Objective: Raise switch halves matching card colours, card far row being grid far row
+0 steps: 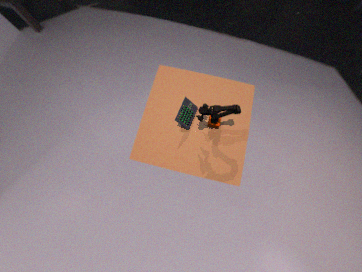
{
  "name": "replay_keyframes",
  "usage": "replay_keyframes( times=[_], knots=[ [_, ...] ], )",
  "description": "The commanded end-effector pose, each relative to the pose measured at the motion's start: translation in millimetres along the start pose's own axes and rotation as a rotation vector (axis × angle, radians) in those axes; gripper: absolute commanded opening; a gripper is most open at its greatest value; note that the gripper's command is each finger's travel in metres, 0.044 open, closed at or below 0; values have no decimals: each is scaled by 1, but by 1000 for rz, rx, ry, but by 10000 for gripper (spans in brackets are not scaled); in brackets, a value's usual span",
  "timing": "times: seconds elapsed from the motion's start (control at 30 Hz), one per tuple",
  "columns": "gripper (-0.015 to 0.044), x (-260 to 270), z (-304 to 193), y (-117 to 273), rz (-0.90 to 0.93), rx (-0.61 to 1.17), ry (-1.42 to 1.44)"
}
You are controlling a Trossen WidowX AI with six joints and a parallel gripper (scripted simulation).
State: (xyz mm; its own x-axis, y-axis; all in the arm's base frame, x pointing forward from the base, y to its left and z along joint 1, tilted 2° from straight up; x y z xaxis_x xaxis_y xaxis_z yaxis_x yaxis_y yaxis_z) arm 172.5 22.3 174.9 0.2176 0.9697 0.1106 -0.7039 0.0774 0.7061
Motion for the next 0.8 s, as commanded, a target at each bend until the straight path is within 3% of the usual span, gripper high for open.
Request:
replay_keyframes(
  times=[0.0, 0.23, 0.47, 0.63, 0.77],
  knots=[
    [374, 1, 0, 0, 1, 1, -1],
    [190, 29, 17, -15, 33, 27, -28],
    [6, 77, 40, -57, 8, 9, -36],
    [0, 115, 48, -90, -3, -10, 2],
    [0, 120, 49, -95, -5, -13, 7]
  ],
)
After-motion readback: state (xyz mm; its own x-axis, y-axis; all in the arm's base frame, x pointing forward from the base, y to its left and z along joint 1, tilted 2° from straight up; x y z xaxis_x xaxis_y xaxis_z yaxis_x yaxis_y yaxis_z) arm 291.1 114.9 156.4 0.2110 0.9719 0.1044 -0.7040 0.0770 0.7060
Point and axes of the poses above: the point midway between the two fingers, 35 mm back from their tips, its own y axis back along the fingers, its own x axis across the jaws, z = x × y, the point moved 1 cm from there along y, back along the fingers, and after that the axes turned 9 degrees about -y, right-handed, at the moved point
